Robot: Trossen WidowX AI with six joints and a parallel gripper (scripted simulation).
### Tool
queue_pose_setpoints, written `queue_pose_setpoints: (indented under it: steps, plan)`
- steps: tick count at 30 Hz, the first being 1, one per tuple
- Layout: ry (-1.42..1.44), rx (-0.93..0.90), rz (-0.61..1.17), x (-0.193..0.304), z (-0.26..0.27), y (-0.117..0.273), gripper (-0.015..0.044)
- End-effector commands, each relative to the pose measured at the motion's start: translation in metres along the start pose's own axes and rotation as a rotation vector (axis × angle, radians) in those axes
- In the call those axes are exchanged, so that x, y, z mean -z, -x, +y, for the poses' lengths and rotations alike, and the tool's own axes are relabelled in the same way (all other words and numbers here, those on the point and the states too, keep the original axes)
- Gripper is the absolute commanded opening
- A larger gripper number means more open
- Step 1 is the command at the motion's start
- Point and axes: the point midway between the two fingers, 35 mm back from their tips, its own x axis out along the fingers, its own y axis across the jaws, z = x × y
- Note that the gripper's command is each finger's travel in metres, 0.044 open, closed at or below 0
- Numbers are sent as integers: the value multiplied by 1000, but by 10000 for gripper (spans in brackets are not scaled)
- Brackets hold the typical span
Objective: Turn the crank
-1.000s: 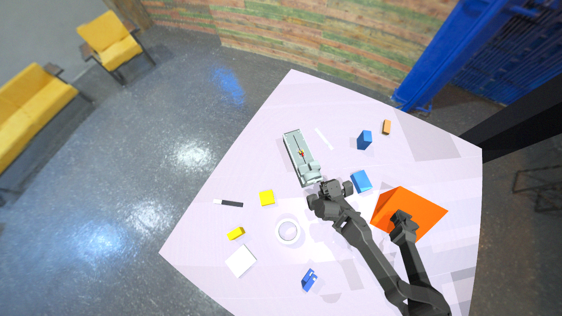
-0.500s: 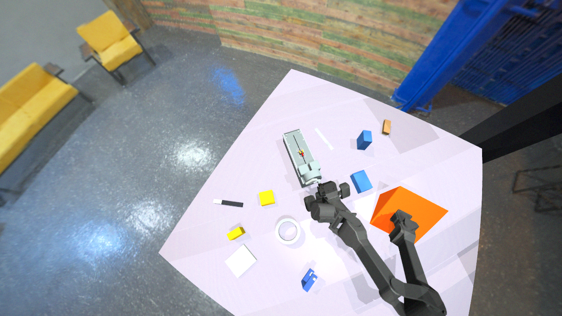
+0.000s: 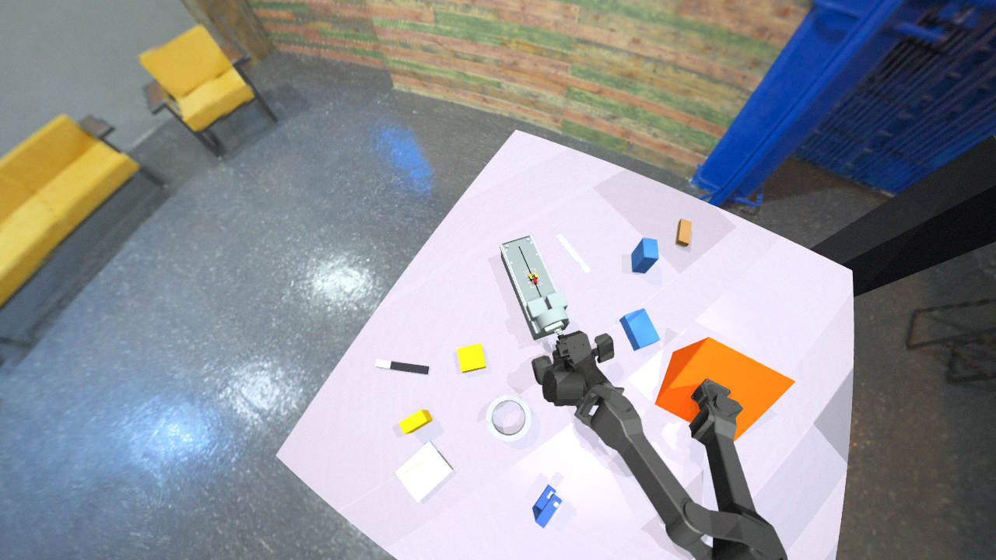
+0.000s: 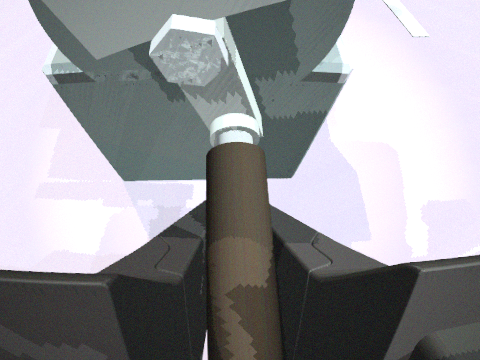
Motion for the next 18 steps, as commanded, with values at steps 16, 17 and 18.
queue_pose_setpoints:
  steps: [16,17,18]
  plan:
    - [6,-12,7,2,17,-1,0]
    - [6,-12,7,2,17,-1,0]
    - [6,-12,7,2,18,-1,0]
